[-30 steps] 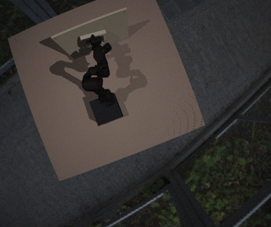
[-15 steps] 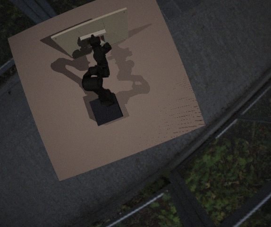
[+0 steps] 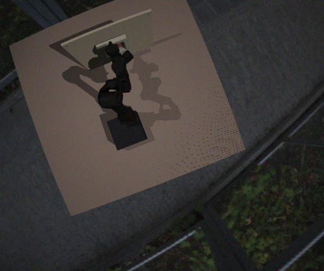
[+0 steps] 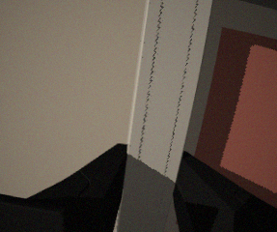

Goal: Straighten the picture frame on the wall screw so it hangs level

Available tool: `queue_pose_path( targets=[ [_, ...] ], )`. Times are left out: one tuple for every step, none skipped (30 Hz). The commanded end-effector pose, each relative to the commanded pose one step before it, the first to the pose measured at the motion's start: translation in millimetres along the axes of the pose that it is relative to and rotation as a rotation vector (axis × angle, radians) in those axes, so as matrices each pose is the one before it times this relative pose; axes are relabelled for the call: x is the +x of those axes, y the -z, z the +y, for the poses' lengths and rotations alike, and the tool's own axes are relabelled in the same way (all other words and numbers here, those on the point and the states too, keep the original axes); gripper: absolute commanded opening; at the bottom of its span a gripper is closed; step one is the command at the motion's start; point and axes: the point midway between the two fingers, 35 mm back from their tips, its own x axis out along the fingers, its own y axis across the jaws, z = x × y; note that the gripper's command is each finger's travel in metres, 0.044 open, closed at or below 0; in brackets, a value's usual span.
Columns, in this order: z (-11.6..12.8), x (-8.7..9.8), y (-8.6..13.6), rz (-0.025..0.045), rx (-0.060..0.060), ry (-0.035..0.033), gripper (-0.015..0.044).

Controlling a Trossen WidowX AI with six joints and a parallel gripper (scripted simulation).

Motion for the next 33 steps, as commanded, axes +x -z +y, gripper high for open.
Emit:
queue_pose_path(
  targets=[
    [-0.65,-0.13,0.12,-0.00164,-0.0269,-0.00012,0.0000],
    [-0.06,0.00,0.01,0.00000,-0.0052,0.00002,0.0000],
    [-0.06,0.00,0.01,0.00000,-0.0052,0.00002,0.0000],
    [-0.12,0.01,0.03,0.00001,-0.0066,0.00003,0.0000],
    [0.64,0.12,-0.14,0.00163,0.0240,0.00006,0.0026],
    [0.00,0.00,0.00,0.00000,0.0000,0.00000,0.0053],
    [0.00,0.00,0.00,0.00000,0.0000,0.00000,0.0079],
    [0.00,0.00,0.00,0.00000,0.0000,0.00000,0.0105],
    [0.00,0.00,0.00,0.00000,0.0000,0.00000,0.0131],
    [0.00,0.00,0.00,0.00000,0.0000,0.00000,0.0157],
    [0.00,0.00,0.00,0.00000,0.0000,0.00000,0.0184],
    [0.00,0.00,0.00,0.00000,0.0000,0.00000,0.0210],
    [0.00,0.00,0.00,0.00000,0.0000,0.00000,0.0236],
    [0.00,0.00,0.00,0.00000,0.0000,0.00000,0.0260],
    [0.00,0.00,0.00,0.00000,0.0000,0.00000,0.0260],
    [0.00,0.00,0.00,0.00000,0.0000,0.00000,0.0260],
    [0.00,0.00,0.00,0.00000,0.0000,0.00000,0.0260],
    [0.39,-1.66,-0.39,0.00028,0.0049,0.00052,0.0260],
    [1.08,-5.01,-1.07,0.00081,0.0147,0.00158,0.0260],
    [1.53,-8.37,-1.49,0.00129,0.0245,0.00267,0.0260],
    [1.43,-10.49,-1.37,0.00151,0.0308,0.00340,0.0260],
    [0.87,-10.51,-0.86,0.00140,0.0311,0.00347,0.0260],
    [0.28,-10.44,-0.39,0.00128,0.0312,0.00351,0.0260],
    [-0.34,-10.32,0.02,0.00117,0.0314,0.00354,0.0260],
    [-0.97,-10.17,0.36,0.00105,0.0315,0.00356,0.0260],
    [-1.61,-9.97,0.64,0.00094,0.0317,0.00357,0.0260],
    [-2.25,-9.70,0.85,0.00083,0.0317,0.00355,0.0260],
    [-2.27,-7.56,0.78,0.00058,0.0255,0.00283,0.0260],
    [-1.56,-4.44,0.49,0.00032,0.0153,0.00169,0.0260],
    [-0.55,-1.46,0.16,0.00010,0.0051,0.00056,0.0260],
    [0.00,0.00,0.00,0.00000,0.0000,0.00000,0.0260],
    [0.00,0.00,0.00,0.00000,0.0000,0.00000,0.0260],
    [0.00,0.00,0.00,0.00000,0.0000,0.00000,0.0260]
  ],
)
